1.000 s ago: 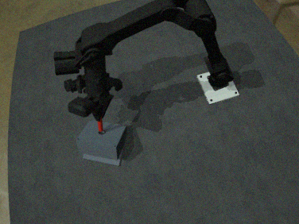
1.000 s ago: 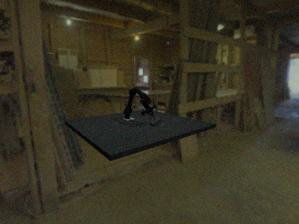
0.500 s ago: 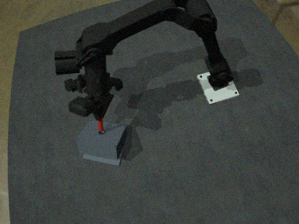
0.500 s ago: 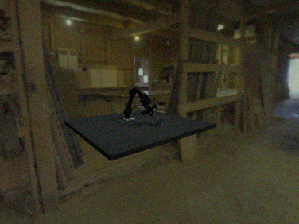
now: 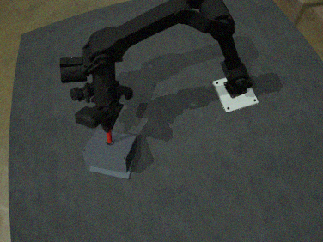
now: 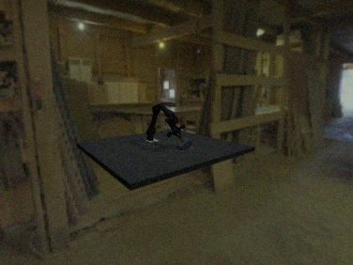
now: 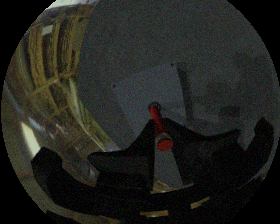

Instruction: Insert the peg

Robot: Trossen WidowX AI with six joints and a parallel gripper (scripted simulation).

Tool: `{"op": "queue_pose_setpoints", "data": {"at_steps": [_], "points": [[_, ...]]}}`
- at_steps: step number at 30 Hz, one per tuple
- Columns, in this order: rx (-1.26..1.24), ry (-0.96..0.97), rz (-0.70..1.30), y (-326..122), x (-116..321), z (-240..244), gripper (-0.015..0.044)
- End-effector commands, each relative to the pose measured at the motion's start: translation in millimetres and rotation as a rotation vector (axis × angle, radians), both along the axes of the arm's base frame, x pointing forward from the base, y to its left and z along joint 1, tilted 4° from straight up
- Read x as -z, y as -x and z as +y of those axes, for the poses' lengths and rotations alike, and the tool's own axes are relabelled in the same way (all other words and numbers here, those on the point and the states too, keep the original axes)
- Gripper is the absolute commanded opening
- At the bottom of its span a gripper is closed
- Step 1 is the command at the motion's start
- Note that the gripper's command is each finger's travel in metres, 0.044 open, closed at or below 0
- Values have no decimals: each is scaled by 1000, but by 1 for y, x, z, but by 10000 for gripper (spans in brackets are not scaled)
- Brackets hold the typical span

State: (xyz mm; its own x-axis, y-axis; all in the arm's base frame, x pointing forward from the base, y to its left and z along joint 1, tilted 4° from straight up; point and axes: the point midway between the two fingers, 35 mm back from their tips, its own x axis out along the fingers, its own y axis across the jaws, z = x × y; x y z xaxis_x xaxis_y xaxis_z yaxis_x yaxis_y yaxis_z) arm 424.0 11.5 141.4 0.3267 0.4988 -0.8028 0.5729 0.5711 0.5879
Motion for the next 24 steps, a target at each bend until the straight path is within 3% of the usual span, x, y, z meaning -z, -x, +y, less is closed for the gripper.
{"op": "queue_pose_setpoints", "data": {"at_steps": [1,24], "points": [[5,-1,7,0,3,1,0],[5,-2,7,-4,12,6,0]]}}
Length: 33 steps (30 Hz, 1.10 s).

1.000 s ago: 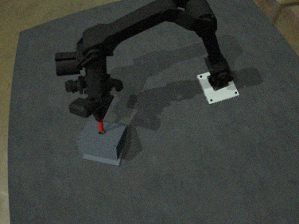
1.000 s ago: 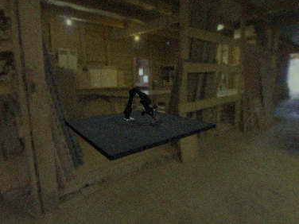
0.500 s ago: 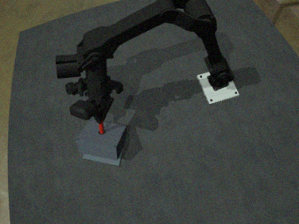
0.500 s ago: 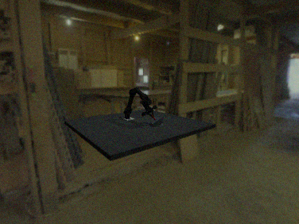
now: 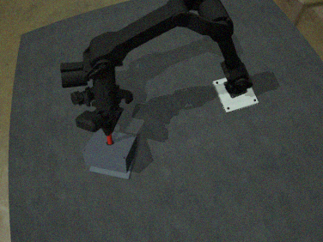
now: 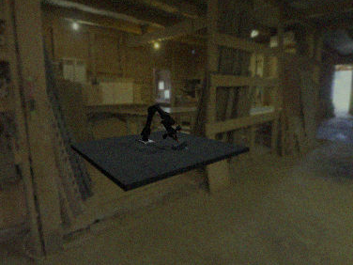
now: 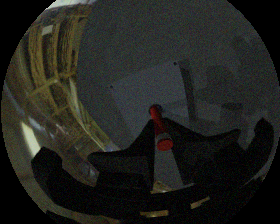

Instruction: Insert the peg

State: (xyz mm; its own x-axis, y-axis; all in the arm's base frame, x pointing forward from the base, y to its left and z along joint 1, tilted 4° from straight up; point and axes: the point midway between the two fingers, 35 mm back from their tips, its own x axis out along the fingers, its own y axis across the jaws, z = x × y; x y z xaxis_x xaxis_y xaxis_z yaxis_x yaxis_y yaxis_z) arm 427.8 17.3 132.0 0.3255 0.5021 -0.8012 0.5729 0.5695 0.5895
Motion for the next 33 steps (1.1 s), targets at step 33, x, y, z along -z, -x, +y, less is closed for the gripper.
{"op": "queue_pose_setpoints", "data": {"at_steps": [33], "points": [[6,1,6,-5,15,7,0]]}}
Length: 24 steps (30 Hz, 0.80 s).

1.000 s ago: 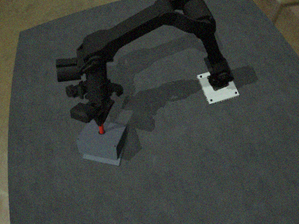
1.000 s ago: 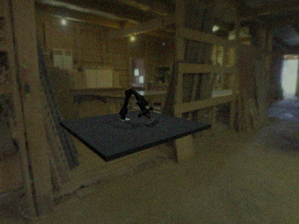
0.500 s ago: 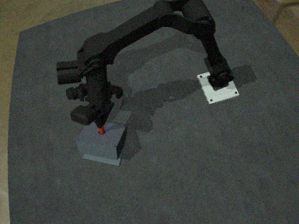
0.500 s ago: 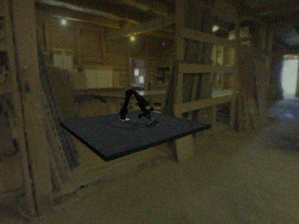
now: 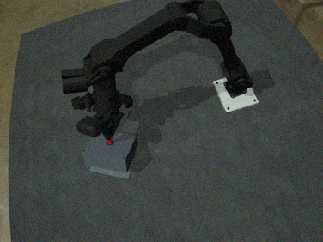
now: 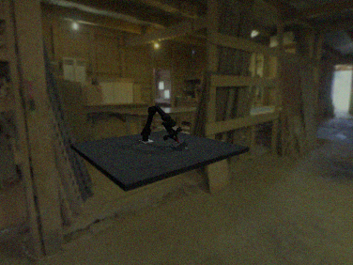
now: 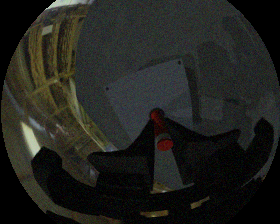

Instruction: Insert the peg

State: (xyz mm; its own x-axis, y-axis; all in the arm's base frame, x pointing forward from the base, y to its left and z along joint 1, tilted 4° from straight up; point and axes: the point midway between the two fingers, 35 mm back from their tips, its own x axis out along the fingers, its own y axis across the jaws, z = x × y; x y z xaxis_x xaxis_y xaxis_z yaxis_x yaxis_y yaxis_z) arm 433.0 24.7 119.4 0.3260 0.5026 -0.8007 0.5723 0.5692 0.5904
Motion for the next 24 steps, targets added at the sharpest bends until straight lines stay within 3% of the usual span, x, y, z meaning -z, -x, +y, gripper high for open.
{"op": "queue_pose_setpoints", "data": {"at_steps": [1,14,24], "points": [[6,2,7,0,3,0,0],[0,0,1,0,2,0,0],[0,0,1,0,2,0,262]]}}
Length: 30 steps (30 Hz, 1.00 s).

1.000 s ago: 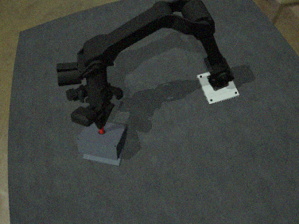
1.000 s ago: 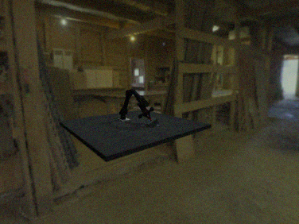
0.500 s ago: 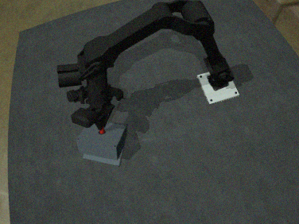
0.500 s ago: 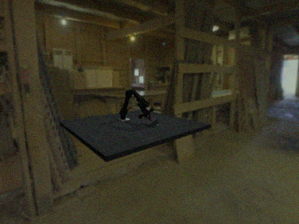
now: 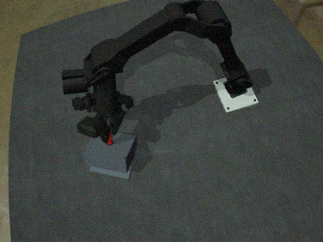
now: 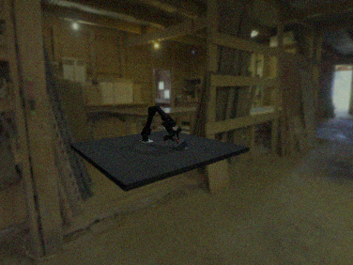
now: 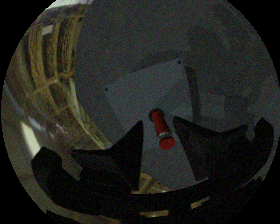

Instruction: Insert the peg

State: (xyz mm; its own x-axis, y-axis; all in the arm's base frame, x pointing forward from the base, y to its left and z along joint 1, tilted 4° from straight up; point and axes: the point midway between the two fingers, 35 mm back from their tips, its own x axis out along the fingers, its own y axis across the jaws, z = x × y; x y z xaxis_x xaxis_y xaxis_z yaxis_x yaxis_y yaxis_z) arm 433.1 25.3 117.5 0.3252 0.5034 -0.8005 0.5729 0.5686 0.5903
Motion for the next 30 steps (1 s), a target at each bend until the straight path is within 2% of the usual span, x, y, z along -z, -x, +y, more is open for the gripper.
{"op": "queue_pose_setpoints", "data": {"at_steps": [1,7,30], "points": [[0,1,0,0,0,0,289],[1,1,1,1,-4,-3,440],[6,6,9,12,-40,-28,440]]}}
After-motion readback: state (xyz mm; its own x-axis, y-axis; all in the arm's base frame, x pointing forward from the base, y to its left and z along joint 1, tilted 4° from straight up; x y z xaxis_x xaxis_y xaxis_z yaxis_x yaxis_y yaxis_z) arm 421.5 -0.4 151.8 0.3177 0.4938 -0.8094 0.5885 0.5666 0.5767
